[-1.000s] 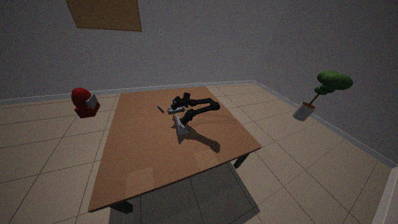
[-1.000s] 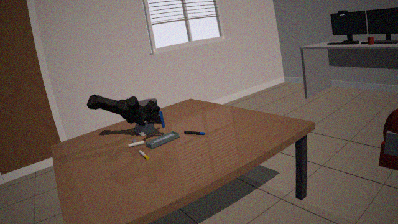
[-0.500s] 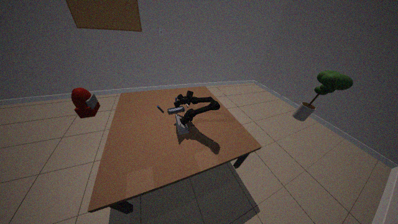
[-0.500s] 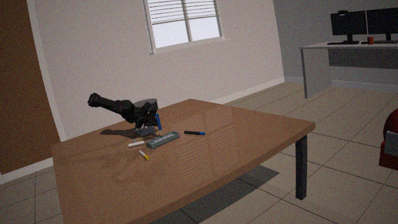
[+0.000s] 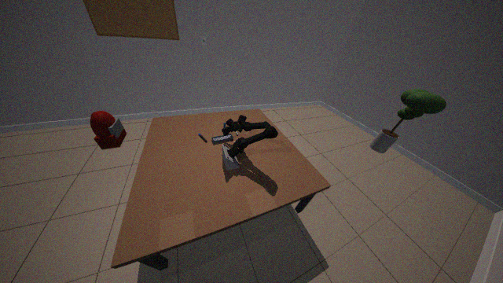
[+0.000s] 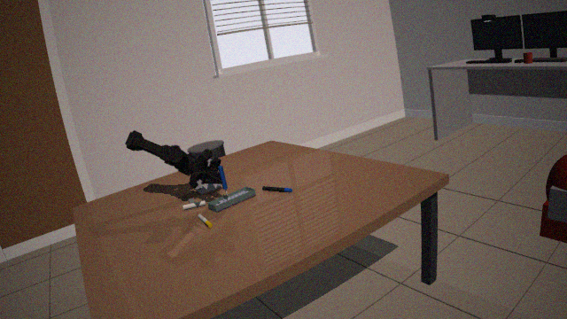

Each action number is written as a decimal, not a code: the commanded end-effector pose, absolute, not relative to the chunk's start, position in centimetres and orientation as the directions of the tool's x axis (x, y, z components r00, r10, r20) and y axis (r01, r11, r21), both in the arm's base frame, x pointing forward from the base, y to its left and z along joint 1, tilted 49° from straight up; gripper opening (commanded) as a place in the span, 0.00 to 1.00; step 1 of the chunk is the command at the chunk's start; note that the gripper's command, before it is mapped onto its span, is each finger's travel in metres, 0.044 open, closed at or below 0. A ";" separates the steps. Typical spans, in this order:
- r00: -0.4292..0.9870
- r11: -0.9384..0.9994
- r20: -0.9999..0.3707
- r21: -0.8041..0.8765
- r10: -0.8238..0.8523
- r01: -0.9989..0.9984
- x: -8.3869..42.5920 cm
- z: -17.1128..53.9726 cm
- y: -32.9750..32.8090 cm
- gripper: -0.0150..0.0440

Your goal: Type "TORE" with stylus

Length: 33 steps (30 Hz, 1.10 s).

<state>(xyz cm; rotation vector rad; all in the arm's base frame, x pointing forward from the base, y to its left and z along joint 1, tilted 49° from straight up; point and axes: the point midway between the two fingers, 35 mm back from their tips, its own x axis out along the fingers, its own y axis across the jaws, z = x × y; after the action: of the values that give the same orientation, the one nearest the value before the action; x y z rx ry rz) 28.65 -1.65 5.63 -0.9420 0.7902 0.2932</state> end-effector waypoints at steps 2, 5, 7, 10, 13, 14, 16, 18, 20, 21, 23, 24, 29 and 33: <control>0.684 0.571 -0.722 -0.605 -0.101 -0.555 28.3 4.8 -2.3 0.25; 0.684 0.571 -0.722 -0.605 -0.101 -0.555 28.3 4.8 -2.3 0.25; 0.684 0.571 -0.722 -0.605 -0.101 -0.555 28.3 4.8 -2.3 0.30; 0.684 0.571 -0.723 -0.605 -0.101 -0.555 28.4 4.7 -2.5 0.39; 0.683 0.571 -0.723 -0.605 -0.101 -0.555 28.4 4.5 -2.6 0.39; 0.683 0.571 -0.723 -0.605 -0.101 -0.555 28.4 4.4 -2.7 0.39; 0.683 0.571 -0.723 -0.605 -0.101 -0.555 28.4 4.5 -2.7 0.39; 0.683 0.571 -0.723 -0.605 -0.101 -0.555 28.4 4.5 -2.7 0.39; 0.683 0.571 -0.723 -0.605 -0.101 -0.555 28.4 4.4 -2.7 0.39; 0.683 0.571 -0.723 -0.605 -0.101 -0.555 28.4 4.4 -2.8 0.39; 0.683 0.571 -0.723 -0.605 -0.101 -0.555 28.4 4.3 -2.9 0.39; 0.683 0.571 -0.723 -0.605 -0.101 -0.555 28.4 4.2 -3.0 0.39; 0.683 0.571 -0.723 -0.605 -0.102 -0.555 28.3 4.1 -3.1 0.39; 0.683 0.571 -0.723 -0.605 -0.102 -0.555 28.3 4.0 -3.3 0.39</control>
<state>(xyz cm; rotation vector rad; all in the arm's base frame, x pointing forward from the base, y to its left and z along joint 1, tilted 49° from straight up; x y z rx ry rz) 28.41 -3.16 4.19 -0.9424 0.7977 0.2960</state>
